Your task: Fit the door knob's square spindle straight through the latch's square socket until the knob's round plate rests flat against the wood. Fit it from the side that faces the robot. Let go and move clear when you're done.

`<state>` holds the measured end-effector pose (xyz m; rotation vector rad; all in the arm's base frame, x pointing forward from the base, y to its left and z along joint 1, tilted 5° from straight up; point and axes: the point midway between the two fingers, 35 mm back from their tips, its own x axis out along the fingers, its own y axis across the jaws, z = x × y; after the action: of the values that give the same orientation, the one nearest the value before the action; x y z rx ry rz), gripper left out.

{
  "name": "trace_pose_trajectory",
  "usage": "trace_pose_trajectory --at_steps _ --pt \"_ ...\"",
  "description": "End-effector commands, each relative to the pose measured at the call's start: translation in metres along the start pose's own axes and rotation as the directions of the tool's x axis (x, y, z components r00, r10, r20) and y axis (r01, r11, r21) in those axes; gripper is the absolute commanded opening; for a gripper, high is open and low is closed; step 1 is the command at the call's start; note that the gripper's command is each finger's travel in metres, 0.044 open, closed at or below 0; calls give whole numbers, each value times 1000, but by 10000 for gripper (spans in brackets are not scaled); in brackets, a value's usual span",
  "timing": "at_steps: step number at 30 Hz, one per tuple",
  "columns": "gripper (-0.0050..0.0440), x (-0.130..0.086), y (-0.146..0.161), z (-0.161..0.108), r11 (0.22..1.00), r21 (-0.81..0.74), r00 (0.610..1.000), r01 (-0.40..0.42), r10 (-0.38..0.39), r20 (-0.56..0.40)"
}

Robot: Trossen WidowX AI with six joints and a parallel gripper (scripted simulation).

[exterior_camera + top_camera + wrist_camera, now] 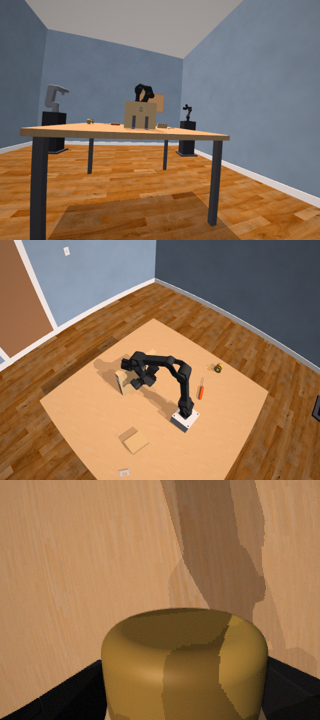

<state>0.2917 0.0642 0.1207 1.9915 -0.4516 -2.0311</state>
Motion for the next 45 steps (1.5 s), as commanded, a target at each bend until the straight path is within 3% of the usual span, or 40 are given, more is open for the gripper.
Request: trace_pose_trajectory --at_steps 1,45 --pt "0 -4 1 -7 1000 2 1000 -1 1 -12" --pt "0 -6 1 -39 1000 2 1000 -1 1 -12"
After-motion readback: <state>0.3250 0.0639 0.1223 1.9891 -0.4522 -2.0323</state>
